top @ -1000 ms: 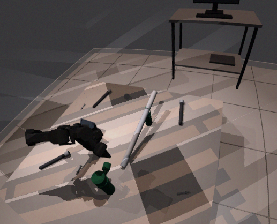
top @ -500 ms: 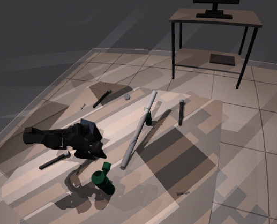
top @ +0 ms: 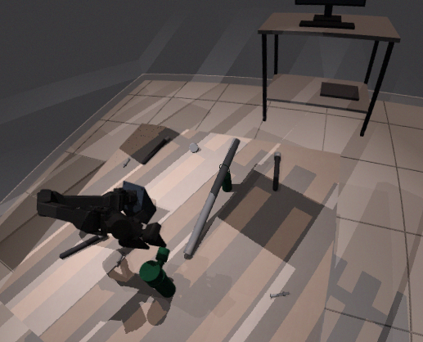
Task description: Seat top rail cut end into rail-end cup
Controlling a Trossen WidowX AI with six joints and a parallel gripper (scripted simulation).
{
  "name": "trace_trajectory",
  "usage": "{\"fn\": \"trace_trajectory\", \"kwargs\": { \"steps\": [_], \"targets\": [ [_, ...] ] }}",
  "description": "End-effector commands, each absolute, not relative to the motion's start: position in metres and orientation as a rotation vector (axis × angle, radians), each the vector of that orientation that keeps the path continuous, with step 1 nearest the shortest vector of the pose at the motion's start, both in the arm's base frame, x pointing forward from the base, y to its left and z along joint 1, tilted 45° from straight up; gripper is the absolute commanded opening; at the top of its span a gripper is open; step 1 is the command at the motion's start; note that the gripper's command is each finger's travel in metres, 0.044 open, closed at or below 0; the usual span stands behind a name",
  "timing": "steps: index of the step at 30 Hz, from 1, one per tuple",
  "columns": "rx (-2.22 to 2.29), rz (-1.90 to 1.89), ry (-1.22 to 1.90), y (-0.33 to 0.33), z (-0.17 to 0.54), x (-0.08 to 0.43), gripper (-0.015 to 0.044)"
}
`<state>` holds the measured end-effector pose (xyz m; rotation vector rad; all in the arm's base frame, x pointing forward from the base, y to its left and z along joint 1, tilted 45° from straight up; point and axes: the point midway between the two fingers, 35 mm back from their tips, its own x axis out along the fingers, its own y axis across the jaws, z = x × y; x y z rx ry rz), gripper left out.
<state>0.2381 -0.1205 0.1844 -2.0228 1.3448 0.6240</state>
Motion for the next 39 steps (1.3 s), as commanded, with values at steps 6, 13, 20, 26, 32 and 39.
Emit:
{"fn": "trace_trajectory", "kwargs": {
  "steps": [6,13,20,26,32,39],
  "targets": [
    [-2.024,0.629,1.343,-0.129,0.174,0.243,0.0440],
    [-2.023,0.629,1.343,-0.136,0.166,0.248,0.0440],
    [-2.023,0.629,1.343,-0.143,0.158,0.252,0.0440],
    [-2.024,0.628,1.343,-0.149,0.152,0.256,0.0440],
    [-2.025,0.626,1.343,-0.156,0.145,0.258,0.0440],
    [-2.028,0.624,1.344,-0.164,0.137,0.261,0.0440]
  ]
}}
